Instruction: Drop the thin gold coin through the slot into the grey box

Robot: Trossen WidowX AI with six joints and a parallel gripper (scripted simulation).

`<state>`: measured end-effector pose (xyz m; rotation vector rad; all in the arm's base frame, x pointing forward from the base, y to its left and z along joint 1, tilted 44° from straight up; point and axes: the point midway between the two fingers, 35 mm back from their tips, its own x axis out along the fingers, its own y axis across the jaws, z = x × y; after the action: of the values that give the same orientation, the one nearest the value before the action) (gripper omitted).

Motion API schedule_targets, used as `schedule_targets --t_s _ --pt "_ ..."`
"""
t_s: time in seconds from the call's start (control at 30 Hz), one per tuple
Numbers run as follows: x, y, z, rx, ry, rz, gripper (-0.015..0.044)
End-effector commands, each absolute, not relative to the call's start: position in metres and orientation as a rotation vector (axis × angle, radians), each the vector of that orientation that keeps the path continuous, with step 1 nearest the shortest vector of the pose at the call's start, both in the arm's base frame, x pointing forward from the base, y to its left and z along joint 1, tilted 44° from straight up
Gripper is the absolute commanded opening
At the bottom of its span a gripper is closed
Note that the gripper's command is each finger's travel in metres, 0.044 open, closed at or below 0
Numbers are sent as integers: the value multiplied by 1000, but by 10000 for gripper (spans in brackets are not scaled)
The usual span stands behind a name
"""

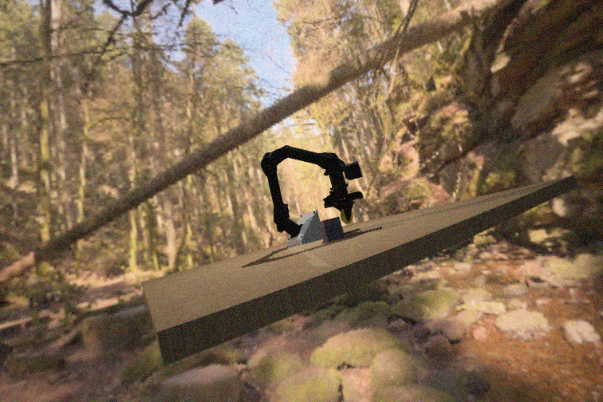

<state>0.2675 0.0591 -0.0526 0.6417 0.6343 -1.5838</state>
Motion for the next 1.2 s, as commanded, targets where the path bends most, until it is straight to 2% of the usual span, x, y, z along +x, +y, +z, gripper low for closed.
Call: schedule_targets --t_s 0.0,0.67,1.17 --pt "272 68 -44 666 629 -1581 0" --pt "272 97 -10 681 622 -1593 0" --pt "273 98 -9 309 974 -1361 0"
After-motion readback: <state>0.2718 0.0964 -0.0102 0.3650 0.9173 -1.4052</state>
